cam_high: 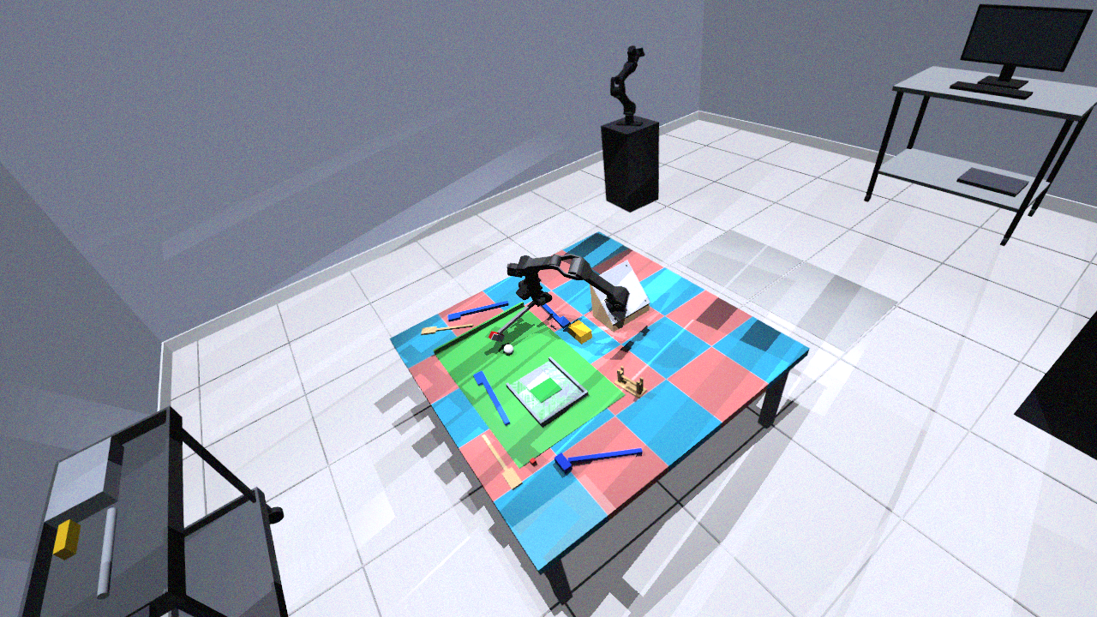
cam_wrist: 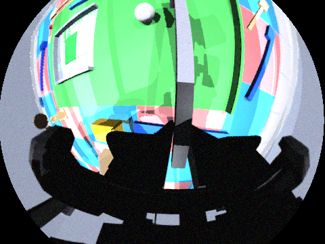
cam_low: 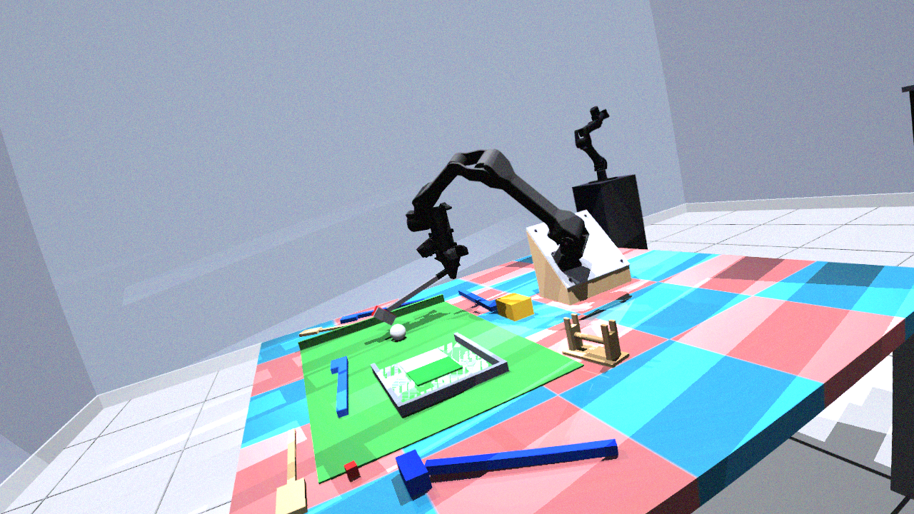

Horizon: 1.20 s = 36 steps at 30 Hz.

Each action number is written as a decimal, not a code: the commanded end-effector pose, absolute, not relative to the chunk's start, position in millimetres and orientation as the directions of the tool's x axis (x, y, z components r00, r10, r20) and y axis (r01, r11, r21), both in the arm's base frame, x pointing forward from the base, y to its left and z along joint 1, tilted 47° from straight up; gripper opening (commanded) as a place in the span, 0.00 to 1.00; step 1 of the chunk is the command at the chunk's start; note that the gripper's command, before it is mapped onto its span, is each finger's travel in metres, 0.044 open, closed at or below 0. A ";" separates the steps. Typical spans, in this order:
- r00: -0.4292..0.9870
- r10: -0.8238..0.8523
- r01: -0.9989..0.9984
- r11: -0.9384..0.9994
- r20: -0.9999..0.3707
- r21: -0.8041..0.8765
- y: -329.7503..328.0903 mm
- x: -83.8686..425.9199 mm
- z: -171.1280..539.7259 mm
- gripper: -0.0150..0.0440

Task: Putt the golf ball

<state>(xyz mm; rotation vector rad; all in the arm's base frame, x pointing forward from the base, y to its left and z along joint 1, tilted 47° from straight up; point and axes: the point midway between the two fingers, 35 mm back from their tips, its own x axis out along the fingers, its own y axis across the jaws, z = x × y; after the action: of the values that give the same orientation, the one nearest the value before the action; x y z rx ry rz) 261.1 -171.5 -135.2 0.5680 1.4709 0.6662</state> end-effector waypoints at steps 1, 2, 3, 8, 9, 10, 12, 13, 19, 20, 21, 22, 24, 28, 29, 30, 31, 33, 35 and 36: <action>-0.009 0.715 -0.056 0.698 -0.699 0.714 -166.0 261.9 -139.1 0.25; -0.009 0.715 -0.056 0.698 -0.699 0.714 -164.8 261.9 -140.3 0.25; -0.009 0.715 -0.056 0.698 -0.699 0.714 -163.6 261.9 -141.4 0.25; -0.009 0.715 -0.056 0.697 -0.699 0.715 -157.7 261.9 -147.0 0.25; -0.009 0.715 -0.056 0.697 -0.699 0.715 -156.5 261.8 -148.1 0.25; -0.008 0.715 -0.056 0.697 -0.699 0.715 -155.4 261.8 -149.2 0.25; -0.008 0.716 -0.056 0.697 -0.698 0.715 -153.0 261.7 -151.3 0.25; -0.008 0.716 -0.056 0.697 -0.698 0.715 -151.8 261.7 -152.4 0.25; -0.017 0.712 -0.061 0.700 -0.702 0.712 -153.0 260.8 -152.1 0.25; -0.017 0.712 -0.061 0.700 -0.702 0.712 -153.0 260.8 -152.1 0.25; -0.017 0.712 -0.061 0.700 -0.702 0.712 -153.0 260.8 -152.1 0.25; -0.017 0.712 -0.061 0.700 -0.702 0.712 -153.0 260.8 -152.1 0.25; -0.017 0.712 -0.061 0.700 -0.702 0.712 -153.0 260.8 -152.1 0.25; -0.016 0.712 -0.060 0.700 -0.702 0.712 -155.3 261.3 -154.8 0.25; -0.015 0.713 -0.060 0.700 -0.702 0.712 -156.7 261.5 -156.5 0.25; -0.014 0.713 -0.060 0.700 -0.701 0.712 -158.5 261.9 -158.7 0.25; -0.013 0.713 -0.059 0.699 -0.701 0.712 -160.7 262.2 -161.3 0.25; -0.011 0.713 -0.058 0.699 -0.701 0.713 -164.7 262.8 -166.3 0.25; -0.009 0.714 -0.058 0.699 -0.700 0.713 -168.6 263.2 -171.4 0.25; -0.009 0.714 -0.057 0.699 -0.700 0.713 -170.2 263.3 -173.4 0.25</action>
<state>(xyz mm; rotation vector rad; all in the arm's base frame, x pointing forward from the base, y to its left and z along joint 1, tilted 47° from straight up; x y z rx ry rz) 262.6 -162.6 -166.9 0.5767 1.4714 0.6687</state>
